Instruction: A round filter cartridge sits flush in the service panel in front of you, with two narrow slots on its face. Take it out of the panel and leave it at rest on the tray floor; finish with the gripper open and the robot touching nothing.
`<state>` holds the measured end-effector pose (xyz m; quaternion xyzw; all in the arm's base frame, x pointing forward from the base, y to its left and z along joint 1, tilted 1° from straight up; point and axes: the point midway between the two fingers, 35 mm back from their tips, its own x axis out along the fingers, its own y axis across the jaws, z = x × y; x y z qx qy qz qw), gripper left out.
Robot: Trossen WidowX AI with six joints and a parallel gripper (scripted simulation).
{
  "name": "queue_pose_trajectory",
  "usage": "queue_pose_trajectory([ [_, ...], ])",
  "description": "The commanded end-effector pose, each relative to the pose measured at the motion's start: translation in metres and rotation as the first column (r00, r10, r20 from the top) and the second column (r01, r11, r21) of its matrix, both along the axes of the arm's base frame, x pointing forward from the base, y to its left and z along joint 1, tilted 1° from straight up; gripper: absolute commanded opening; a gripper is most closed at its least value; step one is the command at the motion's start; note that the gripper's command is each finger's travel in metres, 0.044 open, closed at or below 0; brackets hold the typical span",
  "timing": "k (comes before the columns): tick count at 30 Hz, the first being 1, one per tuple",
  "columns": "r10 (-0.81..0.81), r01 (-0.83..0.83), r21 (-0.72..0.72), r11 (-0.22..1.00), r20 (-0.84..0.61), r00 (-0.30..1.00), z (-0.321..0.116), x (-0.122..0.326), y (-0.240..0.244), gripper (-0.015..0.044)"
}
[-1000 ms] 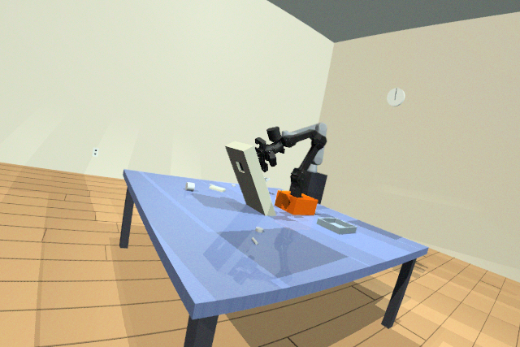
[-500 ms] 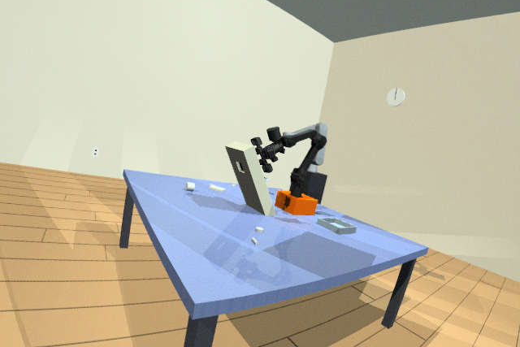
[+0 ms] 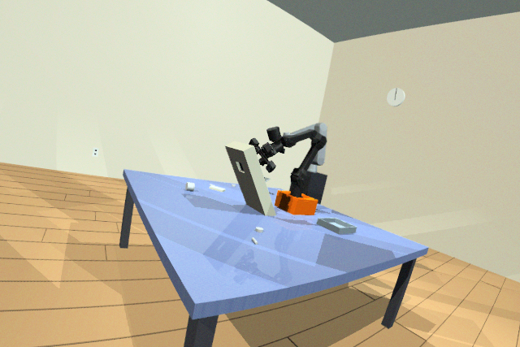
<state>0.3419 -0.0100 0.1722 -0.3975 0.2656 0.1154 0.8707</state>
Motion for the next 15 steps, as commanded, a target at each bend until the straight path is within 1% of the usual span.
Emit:
queue_pose_trajectory([
  [1, -0.066, 0.066, 0.097, 0.993, 0.001, 0.998, -0.001, 0.003, 0.0, 0.0],
  [3, -0.044, 0.044, 0.064, 0.997, 0.003, 0.999, -0.001, 0.003, 0.0, 0.0],
  [5, -0.042, 0.042, 0.062, 0.997, 0.003, 0.999, 0.001, 0.001, 0.0, 0.0],
  [15, -0.019, 0.019, 0.026, 0.999, 0.0, 1.0, 0.026, -0.032, 0.0, 0.0],
])
